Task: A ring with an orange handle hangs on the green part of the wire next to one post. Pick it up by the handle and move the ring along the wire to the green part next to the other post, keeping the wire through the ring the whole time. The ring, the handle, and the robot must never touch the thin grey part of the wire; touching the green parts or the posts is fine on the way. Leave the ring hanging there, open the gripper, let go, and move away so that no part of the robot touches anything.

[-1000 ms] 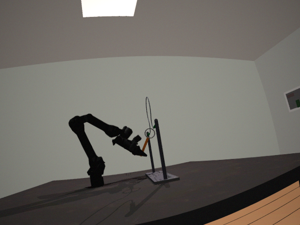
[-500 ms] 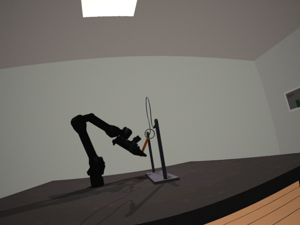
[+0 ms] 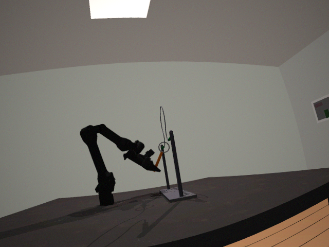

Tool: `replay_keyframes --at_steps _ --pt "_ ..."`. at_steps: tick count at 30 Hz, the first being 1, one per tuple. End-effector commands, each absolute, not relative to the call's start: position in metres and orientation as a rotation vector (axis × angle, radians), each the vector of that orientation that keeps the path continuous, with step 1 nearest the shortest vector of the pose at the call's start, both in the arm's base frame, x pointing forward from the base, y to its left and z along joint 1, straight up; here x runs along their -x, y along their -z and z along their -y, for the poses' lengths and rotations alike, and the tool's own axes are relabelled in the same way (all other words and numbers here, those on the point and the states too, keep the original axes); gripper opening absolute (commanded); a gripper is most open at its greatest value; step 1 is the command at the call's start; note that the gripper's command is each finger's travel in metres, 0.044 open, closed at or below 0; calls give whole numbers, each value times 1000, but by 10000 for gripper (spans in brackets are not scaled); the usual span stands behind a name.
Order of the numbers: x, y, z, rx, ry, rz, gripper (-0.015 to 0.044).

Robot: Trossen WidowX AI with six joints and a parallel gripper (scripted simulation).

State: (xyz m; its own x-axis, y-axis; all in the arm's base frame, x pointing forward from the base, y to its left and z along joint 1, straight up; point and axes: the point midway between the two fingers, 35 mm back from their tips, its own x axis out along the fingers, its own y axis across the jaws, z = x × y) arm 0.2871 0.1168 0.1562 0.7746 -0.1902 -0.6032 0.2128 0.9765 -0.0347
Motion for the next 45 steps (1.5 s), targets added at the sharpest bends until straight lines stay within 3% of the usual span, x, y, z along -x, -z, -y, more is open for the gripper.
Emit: replay_keyframes --at_steps 1,45 --pt "-289 -157 -121 -35 223 -643 -150" --pt "-291 -137 -141 -32 224 -631 -150"
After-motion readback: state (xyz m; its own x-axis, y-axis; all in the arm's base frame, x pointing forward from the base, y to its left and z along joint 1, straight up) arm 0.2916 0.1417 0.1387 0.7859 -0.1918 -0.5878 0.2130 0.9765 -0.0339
